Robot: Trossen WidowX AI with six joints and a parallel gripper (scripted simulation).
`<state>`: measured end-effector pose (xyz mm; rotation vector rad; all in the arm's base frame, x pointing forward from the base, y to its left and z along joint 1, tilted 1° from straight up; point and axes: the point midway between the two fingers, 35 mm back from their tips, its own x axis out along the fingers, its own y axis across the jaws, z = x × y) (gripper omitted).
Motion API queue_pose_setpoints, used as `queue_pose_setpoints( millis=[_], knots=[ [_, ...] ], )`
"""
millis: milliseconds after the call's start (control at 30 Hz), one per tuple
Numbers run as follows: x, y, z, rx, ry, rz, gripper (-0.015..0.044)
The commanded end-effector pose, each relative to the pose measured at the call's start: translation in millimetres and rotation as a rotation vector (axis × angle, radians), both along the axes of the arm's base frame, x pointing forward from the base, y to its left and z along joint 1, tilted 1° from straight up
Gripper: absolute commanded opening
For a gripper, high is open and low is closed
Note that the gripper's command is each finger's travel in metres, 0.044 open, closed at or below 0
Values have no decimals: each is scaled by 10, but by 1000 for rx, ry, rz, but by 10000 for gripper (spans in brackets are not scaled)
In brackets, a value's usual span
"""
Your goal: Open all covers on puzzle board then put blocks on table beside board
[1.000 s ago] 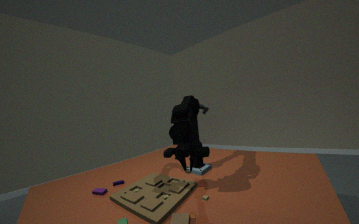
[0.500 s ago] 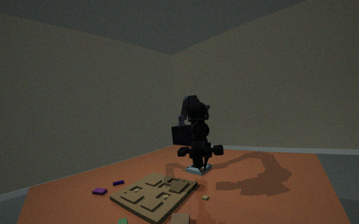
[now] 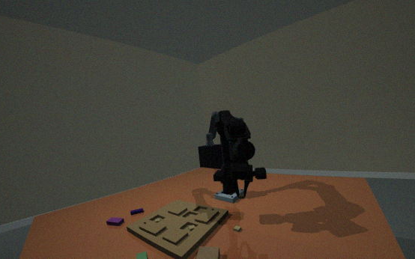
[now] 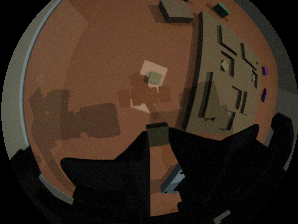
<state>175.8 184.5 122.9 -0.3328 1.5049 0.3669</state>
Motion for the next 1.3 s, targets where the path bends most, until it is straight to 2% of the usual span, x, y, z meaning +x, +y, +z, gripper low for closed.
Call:
queue_pose_setpoints(
  millis=[0,1267],
  knots=[
    [-4,-4,-90,-11,2,-5,80],
    [33,27,-716,-11,2,-5,80]
  ],
)
